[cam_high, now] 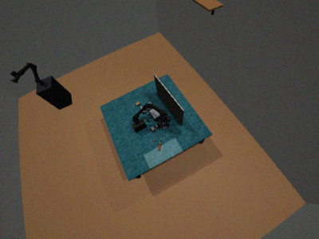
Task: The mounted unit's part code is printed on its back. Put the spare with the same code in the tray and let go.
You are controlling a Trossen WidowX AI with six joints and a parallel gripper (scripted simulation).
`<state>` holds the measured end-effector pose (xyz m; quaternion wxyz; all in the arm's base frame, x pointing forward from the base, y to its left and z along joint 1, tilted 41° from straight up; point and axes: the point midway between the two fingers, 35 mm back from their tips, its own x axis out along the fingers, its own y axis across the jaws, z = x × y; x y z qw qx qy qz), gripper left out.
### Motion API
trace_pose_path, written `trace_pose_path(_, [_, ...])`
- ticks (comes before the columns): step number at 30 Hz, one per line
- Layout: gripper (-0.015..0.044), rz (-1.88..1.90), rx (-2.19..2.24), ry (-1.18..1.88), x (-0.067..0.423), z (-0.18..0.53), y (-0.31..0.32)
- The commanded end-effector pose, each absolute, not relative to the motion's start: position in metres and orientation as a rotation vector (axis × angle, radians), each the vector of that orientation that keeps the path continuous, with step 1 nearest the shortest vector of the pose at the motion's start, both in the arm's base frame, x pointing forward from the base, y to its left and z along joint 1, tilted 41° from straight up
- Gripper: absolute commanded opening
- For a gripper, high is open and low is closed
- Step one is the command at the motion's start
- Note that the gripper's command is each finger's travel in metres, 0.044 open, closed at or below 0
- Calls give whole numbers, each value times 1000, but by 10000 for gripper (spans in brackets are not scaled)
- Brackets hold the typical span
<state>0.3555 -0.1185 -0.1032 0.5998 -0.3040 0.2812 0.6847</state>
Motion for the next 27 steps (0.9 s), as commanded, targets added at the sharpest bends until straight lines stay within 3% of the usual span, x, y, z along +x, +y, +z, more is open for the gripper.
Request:
trace_pose_path(1, [440, 1563, -724, 654, 359, -61, -157])
trace_pose_path(27, [440, 1539, -733, 652, 360, -57, -163])
